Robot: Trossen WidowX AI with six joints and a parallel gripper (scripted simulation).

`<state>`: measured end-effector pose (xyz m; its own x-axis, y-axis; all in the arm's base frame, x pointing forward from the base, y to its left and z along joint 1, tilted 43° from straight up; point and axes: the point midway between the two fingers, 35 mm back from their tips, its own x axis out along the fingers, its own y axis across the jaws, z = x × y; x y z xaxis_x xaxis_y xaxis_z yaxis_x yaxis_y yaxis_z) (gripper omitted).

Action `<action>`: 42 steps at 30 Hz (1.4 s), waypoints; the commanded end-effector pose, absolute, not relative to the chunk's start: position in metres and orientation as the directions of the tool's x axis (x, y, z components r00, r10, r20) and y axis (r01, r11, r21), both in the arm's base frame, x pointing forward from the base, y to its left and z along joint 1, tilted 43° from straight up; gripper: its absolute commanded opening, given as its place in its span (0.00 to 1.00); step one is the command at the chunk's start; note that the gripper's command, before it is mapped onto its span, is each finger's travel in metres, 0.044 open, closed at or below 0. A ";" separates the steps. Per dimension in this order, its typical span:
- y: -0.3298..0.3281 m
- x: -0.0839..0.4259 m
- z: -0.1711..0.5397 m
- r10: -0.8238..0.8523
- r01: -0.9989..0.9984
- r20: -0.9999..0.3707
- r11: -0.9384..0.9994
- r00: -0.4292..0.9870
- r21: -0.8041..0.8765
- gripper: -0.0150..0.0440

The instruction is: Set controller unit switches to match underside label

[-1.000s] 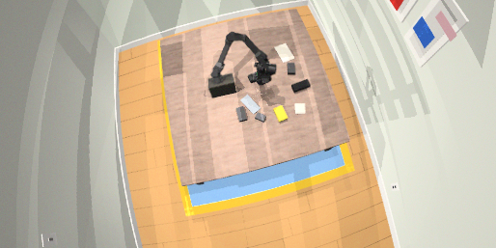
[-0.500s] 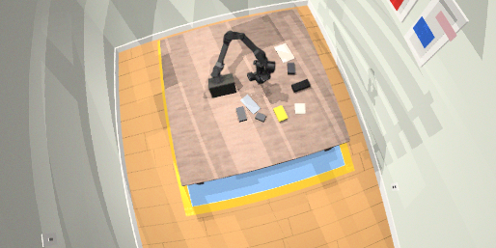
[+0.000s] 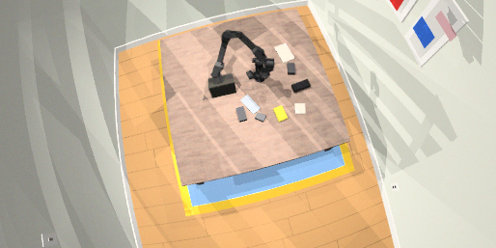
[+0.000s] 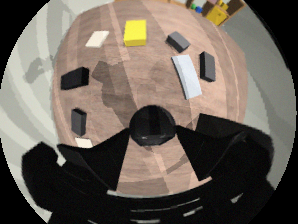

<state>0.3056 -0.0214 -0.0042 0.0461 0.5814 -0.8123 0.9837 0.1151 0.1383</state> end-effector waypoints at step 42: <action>0.002 0.298 0.029 0.513 0.985 -0.857 0.113 0.057 0.133 0.83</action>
